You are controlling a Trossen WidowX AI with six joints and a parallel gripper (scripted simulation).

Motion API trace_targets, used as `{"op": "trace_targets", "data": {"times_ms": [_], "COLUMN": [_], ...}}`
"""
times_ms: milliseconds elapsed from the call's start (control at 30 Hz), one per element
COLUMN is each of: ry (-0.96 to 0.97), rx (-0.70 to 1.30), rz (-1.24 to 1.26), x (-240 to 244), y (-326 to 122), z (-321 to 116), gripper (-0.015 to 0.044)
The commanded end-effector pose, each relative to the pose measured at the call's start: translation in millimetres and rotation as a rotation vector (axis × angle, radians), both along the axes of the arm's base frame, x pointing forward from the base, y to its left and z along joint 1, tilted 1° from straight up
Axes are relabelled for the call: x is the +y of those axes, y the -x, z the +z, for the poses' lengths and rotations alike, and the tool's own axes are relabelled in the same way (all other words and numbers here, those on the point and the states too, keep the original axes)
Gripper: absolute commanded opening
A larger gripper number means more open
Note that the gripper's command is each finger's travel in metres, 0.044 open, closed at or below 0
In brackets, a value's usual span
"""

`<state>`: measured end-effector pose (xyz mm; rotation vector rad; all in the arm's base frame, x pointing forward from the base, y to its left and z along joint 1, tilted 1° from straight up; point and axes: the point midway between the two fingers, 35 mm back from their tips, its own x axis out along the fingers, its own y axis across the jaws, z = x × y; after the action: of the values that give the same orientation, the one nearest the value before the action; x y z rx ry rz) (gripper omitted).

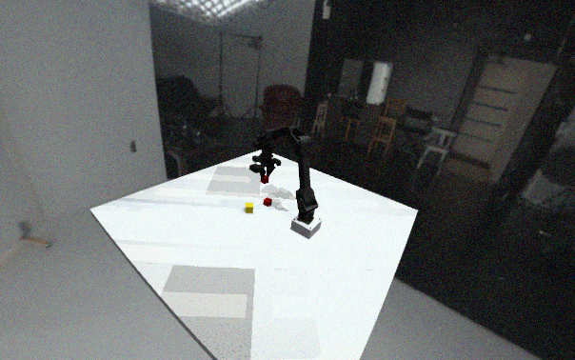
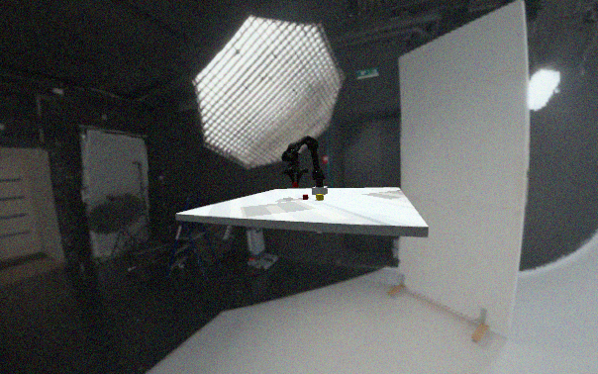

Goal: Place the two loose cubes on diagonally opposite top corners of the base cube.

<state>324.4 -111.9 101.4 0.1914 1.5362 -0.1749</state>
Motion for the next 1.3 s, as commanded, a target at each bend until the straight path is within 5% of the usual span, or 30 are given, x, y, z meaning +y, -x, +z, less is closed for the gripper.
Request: {"op": "trace_targets", "data": {"times_ms": [0, 1267], "ry": [0.001, 0.020], "rx": [-0.003, -0.020], "rz": [0.131, 1.194], "x": [16, 137], "y": [-1, 4], "z": [-1, -18], "gripper": [0.0105, 0.0105]}}
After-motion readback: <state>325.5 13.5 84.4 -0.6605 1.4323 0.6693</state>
